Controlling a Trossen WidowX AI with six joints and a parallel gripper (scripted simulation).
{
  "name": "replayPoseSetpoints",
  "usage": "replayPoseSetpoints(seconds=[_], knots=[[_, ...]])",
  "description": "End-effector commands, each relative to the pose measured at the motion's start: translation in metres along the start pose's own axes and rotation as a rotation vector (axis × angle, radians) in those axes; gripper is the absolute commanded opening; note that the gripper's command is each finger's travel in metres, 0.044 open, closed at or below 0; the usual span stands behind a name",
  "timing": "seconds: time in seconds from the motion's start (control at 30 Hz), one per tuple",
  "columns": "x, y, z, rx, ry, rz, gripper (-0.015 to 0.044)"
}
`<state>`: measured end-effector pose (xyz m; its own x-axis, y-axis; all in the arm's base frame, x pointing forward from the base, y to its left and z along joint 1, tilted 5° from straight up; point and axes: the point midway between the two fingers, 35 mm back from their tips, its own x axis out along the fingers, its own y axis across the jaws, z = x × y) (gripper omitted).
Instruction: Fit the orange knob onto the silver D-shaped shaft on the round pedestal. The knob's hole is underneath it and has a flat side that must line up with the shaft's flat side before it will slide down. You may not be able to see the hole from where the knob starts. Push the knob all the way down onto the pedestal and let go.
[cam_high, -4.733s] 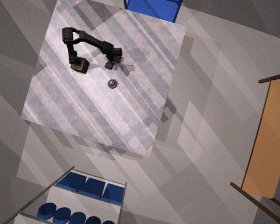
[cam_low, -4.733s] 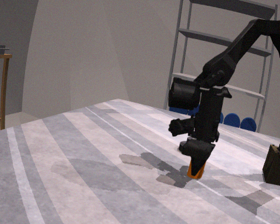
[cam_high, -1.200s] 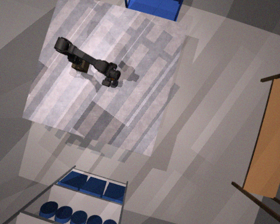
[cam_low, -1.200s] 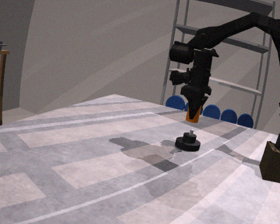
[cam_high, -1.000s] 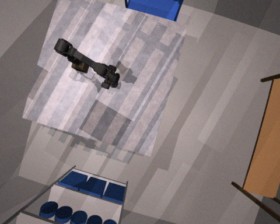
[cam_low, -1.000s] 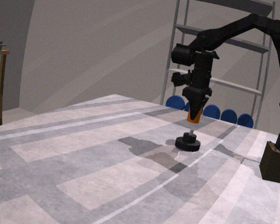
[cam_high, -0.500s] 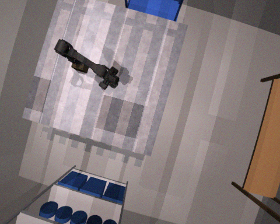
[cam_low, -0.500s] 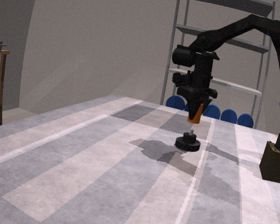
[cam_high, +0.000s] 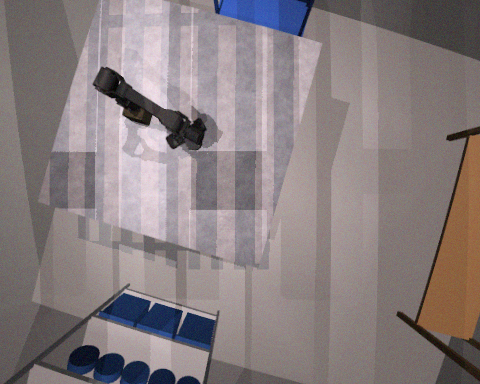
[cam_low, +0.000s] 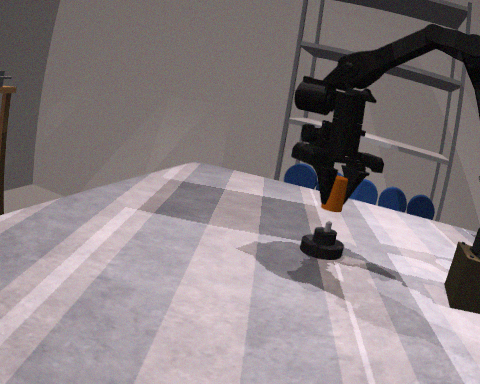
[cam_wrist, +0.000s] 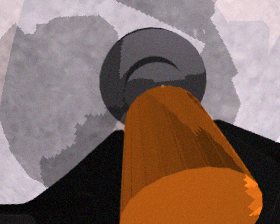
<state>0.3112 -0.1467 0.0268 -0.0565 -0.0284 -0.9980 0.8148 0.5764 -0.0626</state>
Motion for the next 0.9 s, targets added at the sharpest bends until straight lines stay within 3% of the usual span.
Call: replayPoseSetpoints(seconds=[0.0,0.87], knots=[[-0.0003,-0.0003,-0.0003,0.106,-0.004,-0.001,0.0000],[-0.0003,-0.0004,0.0003,0.847,-0.004,0.001,0.0000]])
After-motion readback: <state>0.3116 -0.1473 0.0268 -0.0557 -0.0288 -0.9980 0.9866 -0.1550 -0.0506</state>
